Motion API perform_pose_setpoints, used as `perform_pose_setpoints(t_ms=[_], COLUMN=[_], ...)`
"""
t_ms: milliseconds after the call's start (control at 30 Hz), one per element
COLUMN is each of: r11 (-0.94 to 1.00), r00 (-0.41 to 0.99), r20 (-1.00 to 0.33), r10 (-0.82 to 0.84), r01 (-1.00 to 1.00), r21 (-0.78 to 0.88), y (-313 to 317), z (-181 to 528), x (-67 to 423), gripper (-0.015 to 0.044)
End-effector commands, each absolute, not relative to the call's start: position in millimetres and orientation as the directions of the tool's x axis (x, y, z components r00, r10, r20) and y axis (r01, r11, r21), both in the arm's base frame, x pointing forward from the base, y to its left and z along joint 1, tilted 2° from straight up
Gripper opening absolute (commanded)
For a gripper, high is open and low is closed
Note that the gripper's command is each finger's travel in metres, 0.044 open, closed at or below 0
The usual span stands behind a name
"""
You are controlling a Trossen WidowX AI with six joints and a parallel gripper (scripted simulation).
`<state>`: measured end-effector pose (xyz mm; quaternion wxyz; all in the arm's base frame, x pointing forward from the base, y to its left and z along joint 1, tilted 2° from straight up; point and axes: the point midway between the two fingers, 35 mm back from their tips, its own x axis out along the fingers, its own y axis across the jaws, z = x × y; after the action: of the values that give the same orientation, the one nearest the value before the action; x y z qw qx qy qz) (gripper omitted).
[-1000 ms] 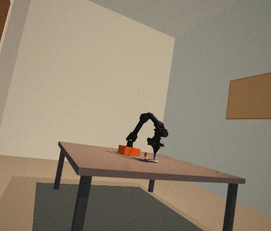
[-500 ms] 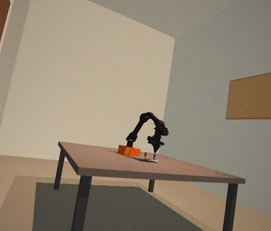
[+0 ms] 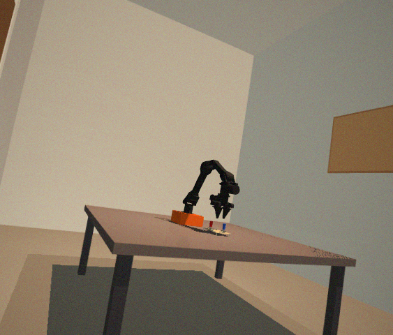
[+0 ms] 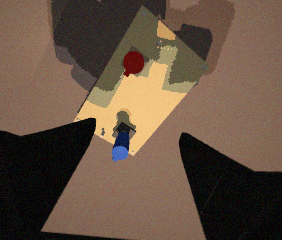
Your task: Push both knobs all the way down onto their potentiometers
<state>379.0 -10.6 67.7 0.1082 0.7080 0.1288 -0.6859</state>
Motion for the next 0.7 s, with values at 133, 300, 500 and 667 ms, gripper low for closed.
perform_pose_setpoints(t_ms=[133,300,500,667], r11=[-0.943,-0.944,-0.944,-0.944], r00=[0.023,0.027,0.029,0.029], r20=[-1.0,-0.999,-0.999,-0.999], r10=[0.016,0.033,0.038,0.038], r01=[0.334,0.33,0.33,0.33], r21=[-0.007,-0.022,-0.026,-0.026], y=[-14.9,-13.3,-12.8,-12.8], z=[77.8,69.5,67.6,67.6], x=[293.2,237.2,229.7,229.7], gripper=[0.044,0.044,0.044,0.044])
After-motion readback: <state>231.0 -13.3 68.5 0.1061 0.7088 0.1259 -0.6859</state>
